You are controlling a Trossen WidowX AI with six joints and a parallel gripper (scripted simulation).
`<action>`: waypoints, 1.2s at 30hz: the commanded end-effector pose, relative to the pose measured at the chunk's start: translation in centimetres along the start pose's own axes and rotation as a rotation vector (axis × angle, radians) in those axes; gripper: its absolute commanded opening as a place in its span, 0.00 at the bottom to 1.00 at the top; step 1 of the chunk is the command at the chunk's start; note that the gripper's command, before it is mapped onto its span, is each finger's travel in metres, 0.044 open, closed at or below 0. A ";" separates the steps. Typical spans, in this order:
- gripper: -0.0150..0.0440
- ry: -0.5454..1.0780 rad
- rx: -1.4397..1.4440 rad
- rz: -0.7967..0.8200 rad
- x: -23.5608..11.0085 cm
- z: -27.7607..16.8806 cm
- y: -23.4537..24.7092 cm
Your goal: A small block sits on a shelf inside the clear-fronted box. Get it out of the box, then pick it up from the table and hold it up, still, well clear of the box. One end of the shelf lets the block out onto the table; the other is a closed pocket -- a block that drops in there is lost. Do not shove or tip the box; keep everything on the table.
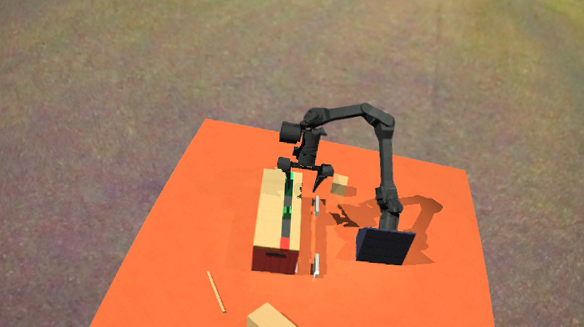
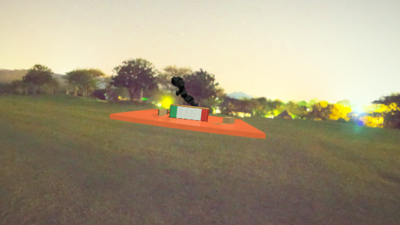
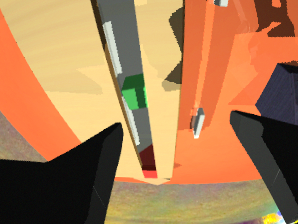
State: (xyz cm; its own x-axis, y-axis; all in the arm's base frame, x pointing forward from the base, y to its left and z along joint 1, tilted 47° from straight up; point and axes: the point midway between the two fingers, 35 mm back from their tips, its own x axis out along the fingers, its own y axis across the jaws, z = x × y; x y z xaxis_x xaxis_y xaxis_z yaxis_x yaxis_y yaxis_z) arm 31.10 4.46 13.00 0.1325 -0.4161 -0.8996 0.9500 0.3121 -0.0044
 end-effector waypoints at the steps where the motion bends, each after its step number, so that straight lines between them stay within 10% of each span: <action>1: 0.93 -0.027 0.050 -0.053 0.6 0.8 -0.6; 36: 0.93 -0.026 0.050 -0.053 4.8 2.4 -0.9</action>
State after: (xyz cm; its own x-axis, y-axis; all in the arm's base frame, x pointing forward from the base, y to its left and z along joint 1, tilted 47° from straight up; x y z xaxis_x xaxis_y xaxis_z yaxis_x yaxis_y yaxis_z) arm 31.55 0.62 10.19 0.0899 -0.4481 -0.8894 0.9694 0.2440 -0.0250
